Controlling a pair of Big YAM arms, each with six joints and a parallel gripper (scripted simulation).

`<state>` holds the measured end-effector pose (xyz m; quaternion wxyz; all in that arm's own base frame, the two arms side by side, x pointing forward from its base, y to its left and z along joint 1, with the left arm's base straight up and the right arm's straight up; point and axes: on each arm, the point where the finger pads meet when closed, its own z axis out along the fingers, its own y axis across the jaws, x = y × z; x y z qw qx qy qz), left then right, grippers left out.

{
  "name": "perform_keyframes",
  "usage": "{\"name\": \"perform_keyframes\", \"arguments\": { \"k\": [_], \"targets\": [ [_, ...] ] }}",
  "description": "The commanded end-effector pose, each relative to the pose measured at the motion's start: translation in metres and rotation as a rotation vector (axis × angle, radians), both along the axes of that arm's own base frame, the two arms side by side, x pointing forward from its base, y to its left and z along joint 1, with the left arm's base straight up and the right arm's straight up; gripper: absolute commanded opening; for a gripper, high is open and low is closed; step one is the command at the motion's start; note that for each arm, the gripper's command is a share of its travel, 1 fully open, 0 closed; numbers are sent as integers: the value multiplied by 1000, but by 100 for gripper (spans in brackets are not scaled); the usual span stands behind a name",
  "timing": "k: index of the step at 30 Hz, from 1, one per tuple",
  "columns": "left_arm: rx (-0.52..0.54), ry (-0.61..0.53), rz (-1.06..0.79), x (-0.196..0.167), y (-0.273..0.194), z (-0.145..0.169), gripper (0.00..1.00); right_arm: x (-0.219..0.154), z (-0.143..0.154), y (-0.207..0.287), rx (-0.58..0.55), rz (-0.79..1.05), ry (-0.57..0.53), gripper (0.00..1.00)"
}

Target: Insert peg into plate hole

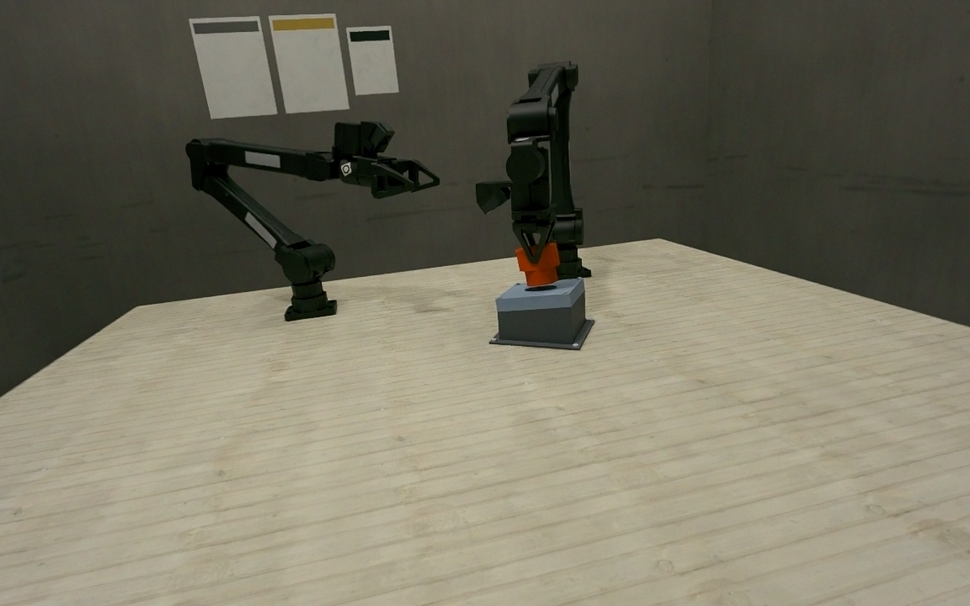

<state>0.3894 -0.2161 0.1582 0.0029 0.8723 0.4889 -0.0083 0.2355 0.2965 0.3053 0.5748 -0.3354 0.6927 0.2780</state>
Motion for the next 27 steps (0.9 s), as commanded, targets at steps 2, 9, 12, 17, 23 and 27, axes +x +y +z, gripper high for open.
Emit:
{"name": "perform_keyframes", "arguments": {
  "k": [2,9,12,17,23,27],
  "targets": [
    [-78,-77,-86,-7,-2,17,40,1,17,3,27,0,-20,100],
    [-88,-101,-86,1,-6,28,40,1,17,3,27,0,-20,100],
    [-88,-101,-86,1,-6,28,40,1,17,3,27,0,-20,100],
    [-88,-102,-78,1,-6,28,40,1,17,3,27,0,-20,100],
    [-105,-135,-75,11,-12,42,40,1,17,3,27,0,-20,100],
    [-105,-135,-75,11,-12,42,40,1,17,3,27,0,-20,100]
  ]
}}
